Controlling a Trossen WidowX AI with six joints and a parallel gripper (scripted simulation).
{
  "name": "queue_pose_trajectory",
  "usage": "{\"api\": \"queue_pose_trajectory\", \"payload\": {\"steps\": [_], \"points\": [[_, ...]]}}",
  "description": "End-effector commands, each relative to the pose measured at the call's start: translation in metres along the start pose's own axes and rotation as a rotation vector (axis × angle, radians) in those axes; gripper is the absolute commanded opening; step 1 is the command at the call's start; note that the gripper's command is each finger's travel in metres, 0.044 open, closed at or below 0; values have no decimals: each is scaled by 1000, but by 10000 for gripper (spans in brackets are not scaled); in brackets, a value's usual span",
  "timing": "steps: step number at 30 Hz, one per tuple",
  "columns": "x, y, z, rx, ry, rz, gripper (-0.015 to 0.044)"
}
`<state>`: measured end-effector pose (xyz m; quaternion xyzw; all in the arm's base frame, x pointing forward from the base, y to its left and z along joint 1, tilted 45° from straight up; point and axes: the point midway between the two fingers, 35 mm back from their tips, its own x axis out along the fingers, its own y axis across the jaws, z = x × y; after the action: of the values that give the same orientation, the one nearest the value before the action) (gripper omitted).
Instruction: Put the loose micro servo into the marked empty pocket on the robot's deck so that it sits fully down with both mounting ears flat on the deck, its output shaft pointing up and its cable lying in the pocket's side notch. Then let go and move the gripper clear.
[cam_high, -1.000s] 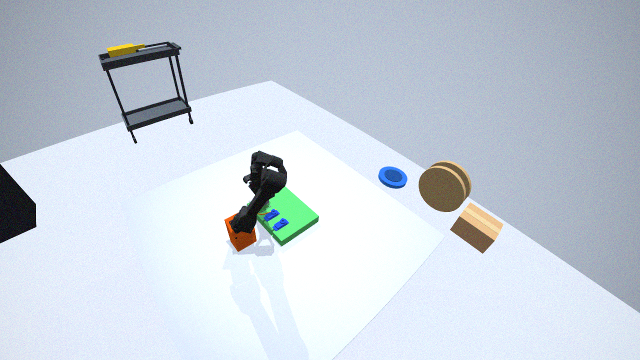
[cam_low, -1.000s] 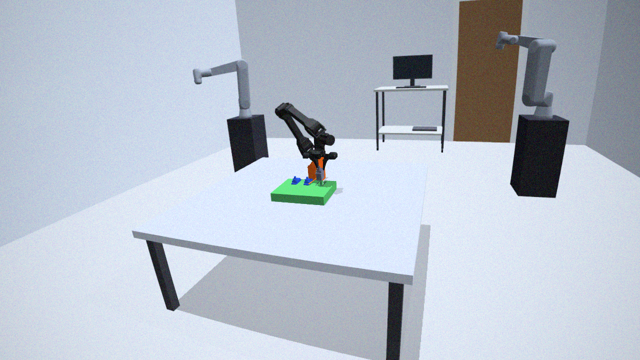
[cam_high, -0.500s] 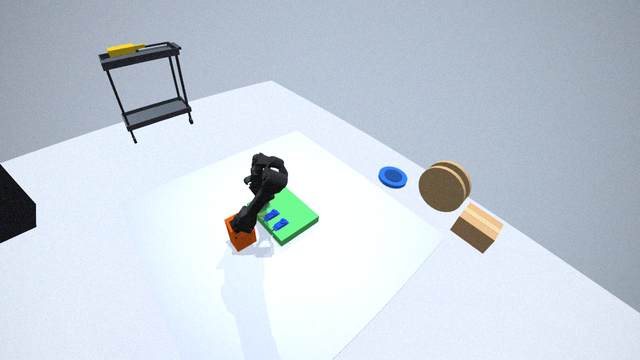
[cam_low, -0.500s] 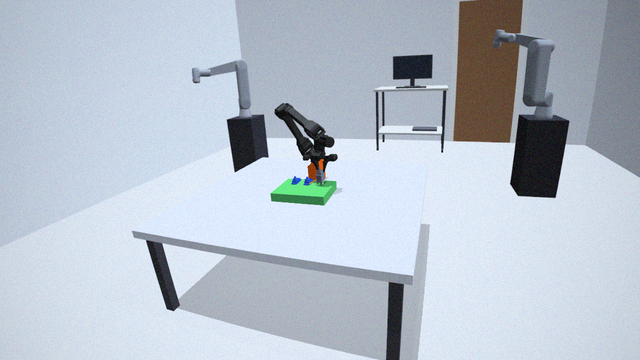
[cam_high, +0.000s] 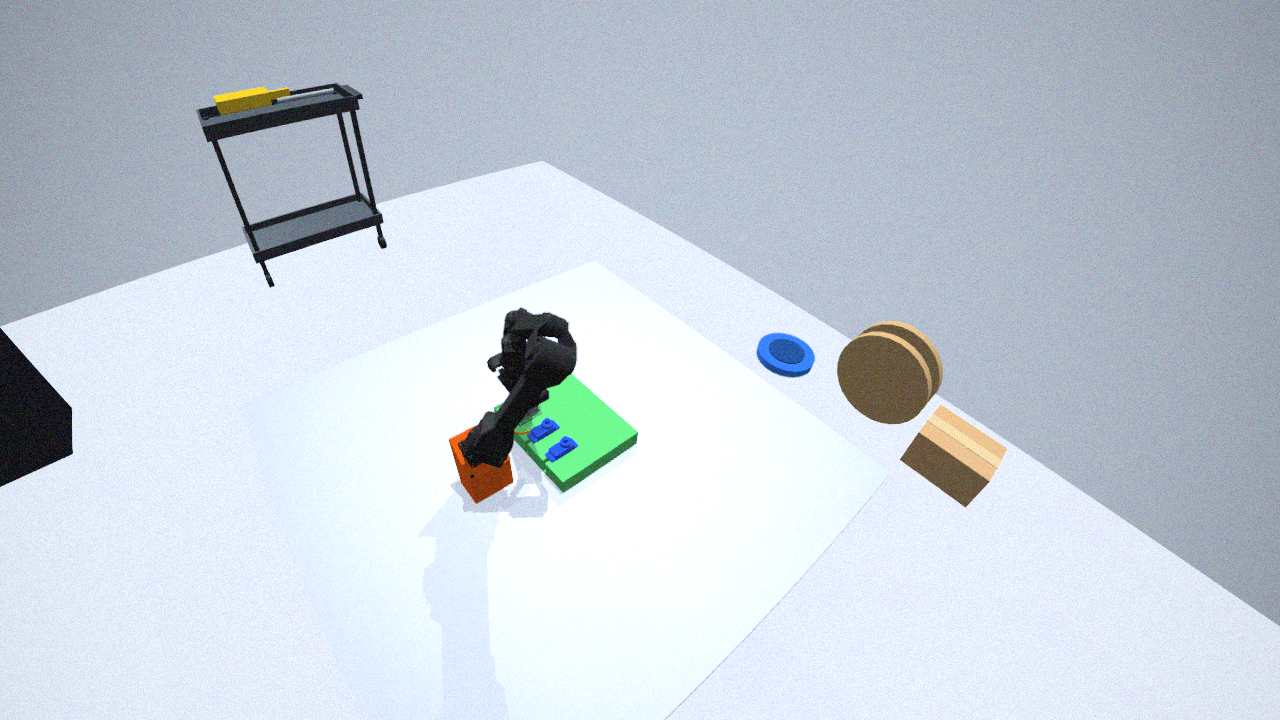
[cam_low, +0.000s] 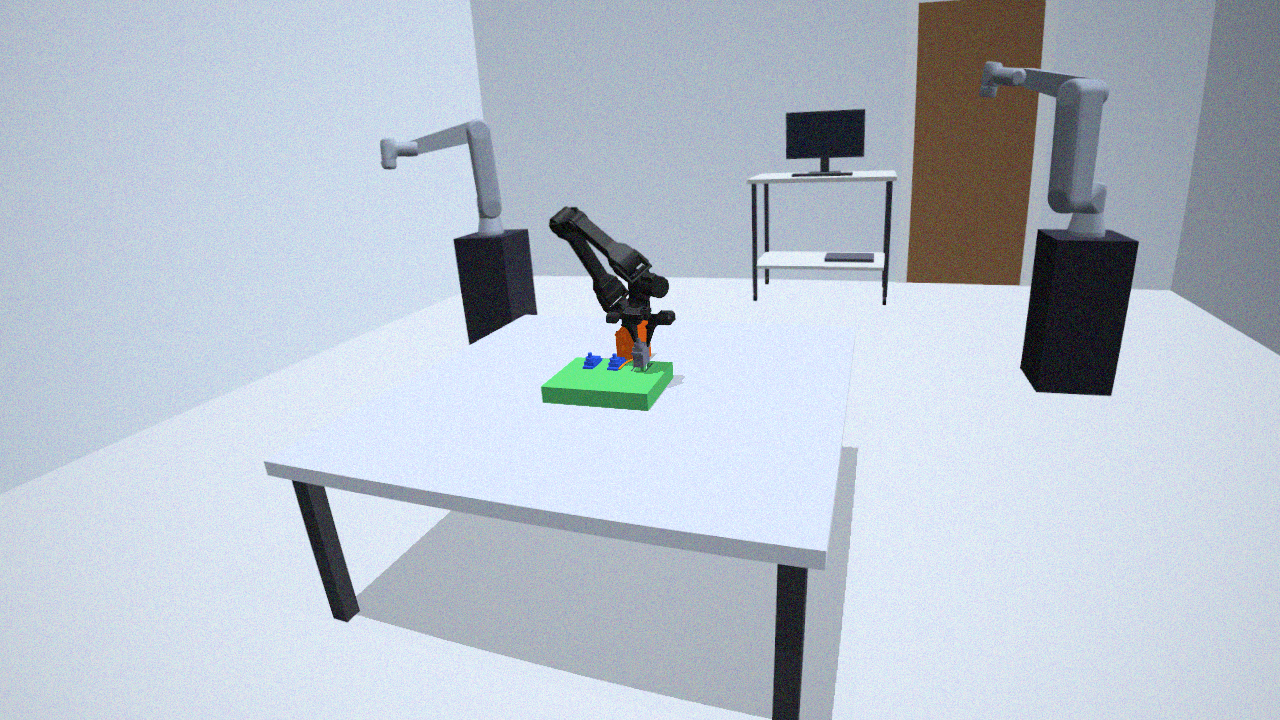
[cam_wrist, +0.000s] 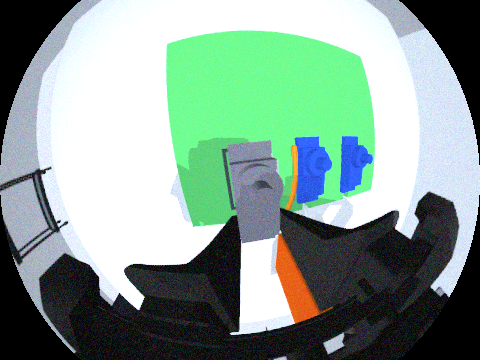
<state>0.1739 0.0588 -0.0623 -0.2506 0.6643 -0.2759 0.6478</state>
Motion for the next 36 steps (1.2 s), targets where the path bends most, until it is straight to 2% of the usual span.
{"api": "queue_pose_trajectory", "payload": {"steps": [1, 36], "points": [[2, 0, 0, -6, -4, -2, 0], [28, 0, 1, -5, -4, -3, 0]]}}
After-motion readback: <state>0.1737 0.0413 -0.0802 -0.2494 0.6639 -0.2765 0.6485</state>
